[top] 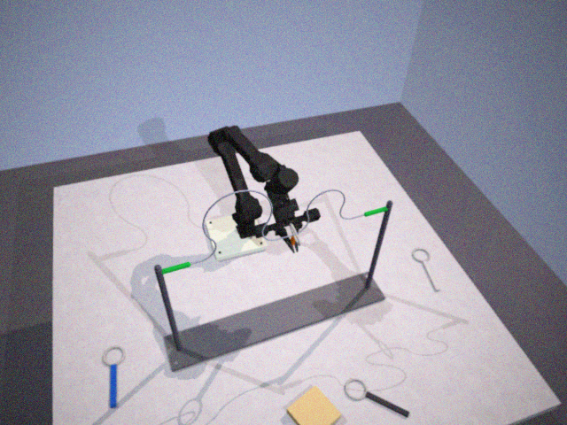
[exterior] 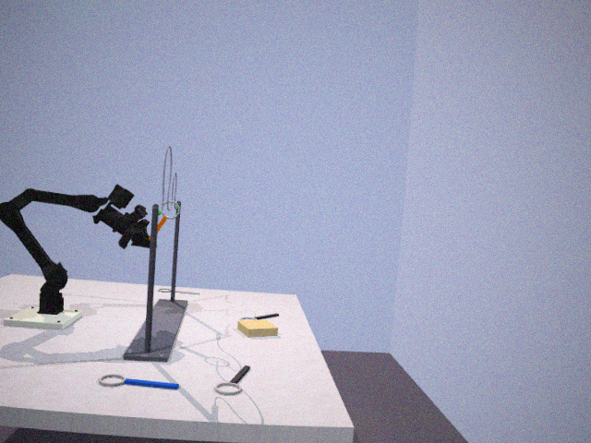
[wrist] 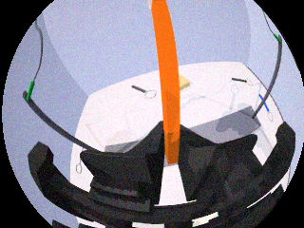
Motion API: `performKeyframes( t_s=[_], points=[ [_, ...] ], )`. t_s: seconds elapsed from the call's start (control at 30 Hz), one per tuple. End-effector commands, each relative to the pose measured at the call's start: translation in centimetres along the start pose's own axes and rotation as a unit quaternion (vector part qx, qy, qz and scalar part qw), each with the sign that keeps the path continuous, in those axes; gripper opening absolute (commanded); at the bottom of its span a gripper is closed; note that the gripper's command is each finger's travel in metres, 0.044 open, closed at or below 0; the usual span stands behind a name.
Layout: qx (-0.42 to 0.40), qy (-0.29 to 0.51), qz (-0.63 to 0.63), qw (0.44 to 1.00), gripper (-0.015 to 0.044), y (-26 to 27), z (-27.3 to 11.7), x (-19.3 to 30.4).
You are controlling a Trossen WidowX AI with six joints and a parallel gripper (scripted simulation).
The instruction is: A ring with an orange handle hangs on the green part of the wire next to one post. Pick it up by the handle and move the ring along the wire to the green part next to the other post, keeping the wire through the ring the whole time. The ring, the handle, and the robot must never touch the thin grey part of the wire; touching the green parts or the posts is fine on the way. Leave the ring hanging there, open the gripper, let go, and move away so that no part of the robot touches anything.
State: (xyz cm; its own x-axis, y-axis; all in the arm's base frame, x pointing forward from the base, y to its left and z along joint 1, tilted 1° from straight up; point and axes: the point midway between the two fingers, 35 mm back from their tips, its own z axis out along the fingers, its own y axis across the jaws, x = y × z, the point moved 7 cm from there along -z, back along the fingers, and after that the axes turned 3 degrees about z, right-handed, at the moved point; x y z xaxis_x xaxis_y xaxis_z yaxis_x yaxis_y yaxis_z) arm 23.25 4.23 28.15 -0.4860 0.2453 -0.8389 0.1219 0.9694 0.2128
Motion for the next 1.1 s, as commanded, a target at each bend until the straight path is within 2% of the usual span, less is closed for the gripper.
performKeyframes(
  t_s=[0.0,0.53,1.07],
  points=[
    [-0.018,0.004,0.032,0.999,-0.0150,1.0,-0.2,-0.1],
    [-0.107,0.028,0.191,0.975,-0.0150,5.2,-1.5,-1.2],
    [-0.198,0.053,0.354,0.913,-0.0150,8.6,-3.4,-3.7]
  ],
)
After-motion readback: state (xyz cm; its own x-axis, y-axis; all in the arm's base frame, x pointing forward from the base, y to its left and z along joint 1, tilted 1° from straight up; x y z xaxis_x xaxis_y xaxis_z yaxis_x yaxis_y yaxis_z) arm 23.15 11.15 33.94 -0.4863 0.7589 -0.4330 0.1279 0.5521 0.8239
